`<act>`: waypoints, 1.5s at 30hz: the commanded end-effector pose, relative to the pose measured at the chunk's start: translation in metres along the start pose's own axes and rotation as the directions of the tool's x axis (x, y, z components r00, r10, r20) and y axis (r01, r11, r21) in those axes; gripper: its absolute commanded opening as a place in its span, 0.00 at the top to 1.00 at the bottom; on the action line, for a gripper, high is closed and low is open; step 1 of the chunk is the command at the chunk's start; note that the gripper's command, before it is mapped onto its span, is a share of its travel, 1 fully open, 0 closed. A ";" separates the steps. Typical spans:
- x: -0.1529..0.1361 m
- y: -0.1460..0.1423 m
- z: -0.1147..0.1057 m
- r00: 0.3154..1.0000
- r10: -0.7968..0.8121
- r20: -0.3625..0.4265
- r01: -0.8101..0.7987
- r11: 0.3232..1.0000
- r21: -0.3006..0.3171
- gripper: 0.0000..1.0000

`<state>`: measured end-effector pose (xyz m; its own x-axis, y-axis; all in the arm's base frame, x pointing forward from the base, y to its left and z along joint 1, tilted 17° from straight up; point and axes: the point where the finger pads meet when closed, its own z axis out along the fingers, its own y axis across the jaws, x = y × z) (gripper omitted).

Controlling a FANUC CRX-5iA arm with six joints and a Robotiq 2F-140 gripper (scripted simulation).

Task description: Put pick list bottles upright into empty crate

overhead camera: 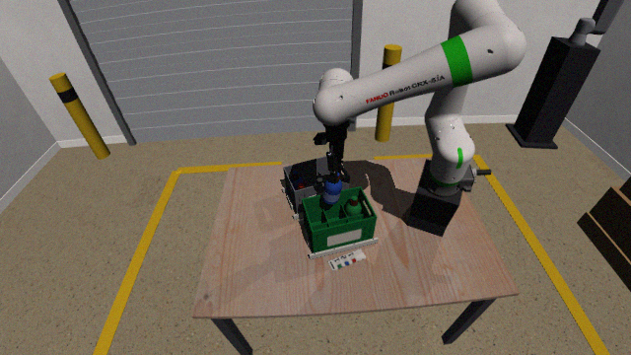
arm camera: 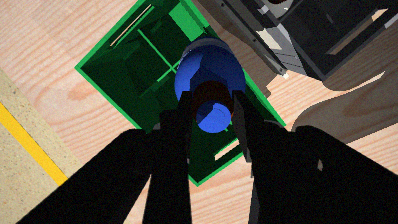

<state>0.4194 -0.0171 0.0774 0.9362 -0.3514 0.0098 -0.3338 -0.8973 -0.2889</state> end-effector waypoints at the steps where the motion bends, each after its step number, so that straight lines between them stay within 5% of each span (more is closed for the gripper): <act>1: 0.001 0.000 0.002 1.000 0.000 -0.002 0.000 1.000 0.000 0.90; 45: 0.001 0.000 0.040 1.000 0.000 -0.002 0.000 1.000 0.000 0.90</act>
<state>0.4239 -0.0066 0.0397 0.9362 -0.3514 0.0098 -0.3337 -0.8973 -0.2890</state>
